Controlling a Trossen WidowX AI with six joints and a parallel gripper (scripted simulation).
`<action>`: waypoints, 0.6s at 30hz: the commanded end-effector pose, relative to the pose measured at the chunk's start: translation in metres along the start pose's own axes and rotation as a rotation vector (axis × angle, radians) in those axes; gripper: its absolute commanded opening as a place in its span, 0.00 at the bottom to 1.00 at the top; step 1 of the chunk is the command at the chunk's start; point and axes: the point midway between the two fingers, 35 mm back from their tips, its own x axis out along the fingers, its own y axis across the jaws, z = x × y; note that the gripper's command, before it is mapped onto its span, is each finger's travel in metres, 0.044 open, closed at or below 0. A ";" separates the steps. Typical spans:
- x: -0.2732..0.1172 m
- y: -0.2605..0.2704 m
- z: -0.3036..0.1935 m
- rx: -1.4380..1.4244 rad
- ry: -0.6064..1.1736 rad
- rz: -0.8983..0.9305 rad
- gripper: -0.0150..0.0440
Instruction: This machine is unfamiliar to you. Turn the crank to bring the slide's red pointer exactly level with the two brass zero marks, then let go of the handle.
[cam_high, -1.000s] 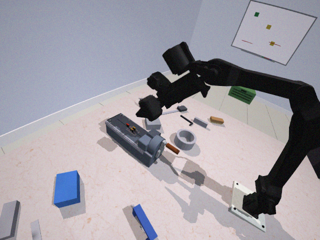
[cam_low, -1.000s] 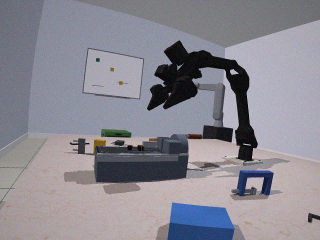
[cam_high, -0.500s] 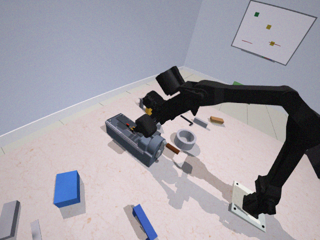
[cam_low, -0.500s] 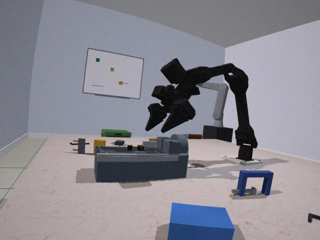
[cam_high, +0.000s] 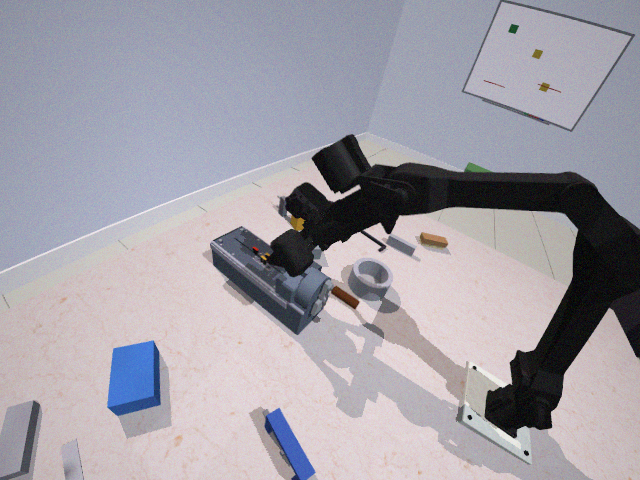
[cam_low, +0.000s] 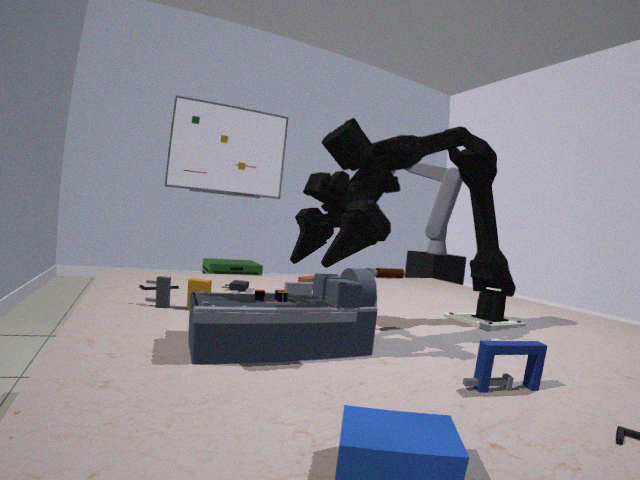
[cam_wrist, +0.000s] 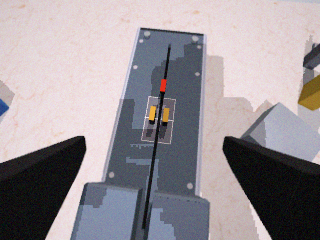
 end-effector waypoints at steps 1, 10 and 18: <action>0.000 0.000 0.001 -0.004 -0.003 0.004 1.00; -0.031 0.004 0.028 -0.001 -0.001 0.002 1.00; -0.053 0.007 0.041 0.001 -0.001 -0.004 1.00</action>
